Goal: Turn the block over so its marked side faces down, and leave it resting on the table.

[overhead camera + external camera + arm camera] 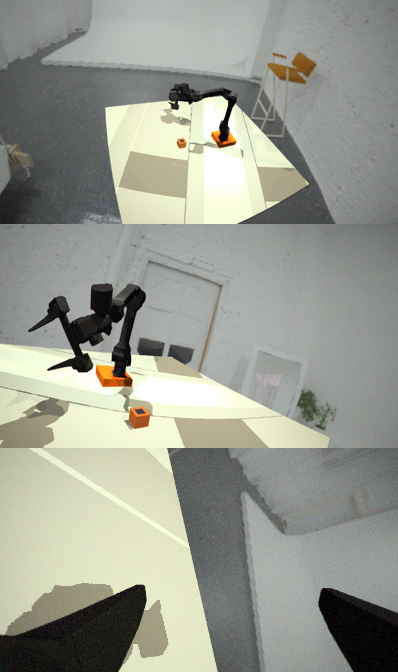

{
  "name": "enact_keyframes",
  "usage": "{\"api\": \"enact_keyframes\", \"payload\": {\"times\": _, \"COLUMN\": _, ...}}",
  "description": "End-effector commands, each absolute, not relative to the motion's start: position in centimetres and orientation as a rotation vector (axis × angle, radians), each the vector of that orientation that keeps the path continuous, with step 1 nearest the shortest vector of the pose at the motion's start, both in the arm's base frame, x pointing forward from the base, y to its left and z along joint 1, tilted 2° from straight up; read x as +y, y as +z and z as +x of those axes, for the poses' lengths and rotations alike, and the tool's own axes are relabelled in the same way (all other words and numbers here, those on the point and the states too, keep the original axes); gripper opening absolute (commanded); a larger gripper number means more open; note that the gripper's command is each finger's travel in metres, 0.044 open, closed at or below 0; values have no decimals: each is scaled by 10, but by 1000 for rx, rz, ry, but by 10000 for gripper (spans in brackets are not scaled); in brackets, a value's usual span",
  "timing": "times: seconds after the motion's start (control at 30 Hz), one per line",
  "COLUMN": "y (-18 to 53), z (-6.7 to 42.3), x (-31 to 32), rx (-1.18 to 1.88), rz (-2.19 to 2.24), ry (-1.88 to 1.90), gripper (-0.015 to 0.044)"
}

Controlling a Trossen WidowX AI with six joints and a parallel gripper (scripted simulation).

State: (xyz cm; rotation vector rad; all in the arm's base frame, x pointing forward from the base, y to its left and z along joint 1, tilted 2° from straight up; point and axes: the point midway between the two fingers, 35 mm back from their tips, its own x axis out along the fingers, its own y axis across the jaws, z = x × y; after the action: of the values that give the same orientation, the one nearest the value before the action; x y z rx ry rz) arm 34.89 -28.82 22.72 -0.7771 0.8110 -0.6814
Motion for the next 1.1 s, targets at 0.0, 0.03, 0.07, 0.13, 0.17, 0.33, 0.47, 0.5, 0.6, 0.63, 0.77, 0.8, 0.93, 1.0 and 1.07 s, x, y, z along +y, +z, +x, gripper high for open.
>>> {"api": "enact_keyframes", "payload": {"times": 0.0, "y": 192, "z": 372, "x": -244, "rx": 887, "rz": -648, "ry": -478, "gripper": 440}}
{"api": "enact_keyframes", "payload": {"times": 0.03, "y": 184, "z": 375, "x": -230, "rx": 912, "rz": -610, "ry": -425, "gripper": 440}}
{"api": "enact_keyframes", "payload": {"times": 0.07, "y": 176, "z": 378, "x": -216, "rx": 940, "rz": -572, "ry": -373, "gripper": 440}}
{"api": "enact_keyframes", "payload": {"times": 0.13, "y": 161, "z": 380, "x": -186, "rx": 1000, "rz": -494, "ry": -275, "gripper": 440}}
{"api": "enact_keyframes", "payload": {"times": 0.17, "y": 155, "z": 379, "x": -171, "rx": 1034, "rz": -454, "ry": -229, "gripper": 440}}
{"api": "enact_keyframes", "payload": {"times": 0.33, "y": 132, "z": 361, "x": -96, "rx": 1236, "rz": -256, "ry": -32, "gripper": 440}}
{"api": "enact_keyframes", "payload": {"times": 0.47, "y": 126, "z": 334, "x": -38, "rx": 1433, "rz": -105, "ry": 77, "gripper": 440}}
{"api": "enact_keyframes", "payload": {"times": 0.5, "y": 127, "z": 328, "x": -27, "rx": 1476, "rz": -77, "ry": 92, "gripper": 440}}
{"api": "enact_keyframes", "payload": {"times": 0.6, "y": 128, "z": 323, "x": -19, "rx": 1511, "rz": -56, "ry": 103, "gripper": 440}}
{"api": "enact_keyframes", "payload": {"times": 0.63, "y": 128, "z": 323, "x": -19, "rx": 1511, "rz": -56, "ry": 103, "gripper": 440}}
{"api": "enact_keyframes", "payload": {"times": 0.77, "y": 128, "z": 323, "x": -18, "rx": 1511, "rz": -55, "ry": 103, "gripper": 440}}
{"api": "enact_keyframes", "payload": {"times": 0.8, "y": 128, "z": 323, "x": -18, "rx": 1511, "rz": -55, "ry": 103, "gripper": 440}}
{"api": "enact_keyframes", "payload": {"times": 0.93, "y": 100, "z": 325, "x": -17, "rx": 1511, "rz": -55, "ry": 103, "gripper": 440}}
{"api": "enact_keyframes", "payload": {"times": 1.0, "y": 93, "z": 325, "x": -17, "rx": 1511, "rz": -55, "ry": 103, "gripper": 440}}
{"api": "enact_keyframes", "payload": {"times": 1.07, "y": 93, "z": 325, "x": -17, "rx": 1511, "rz": -55, "ry": 103, "gripper": 440}}
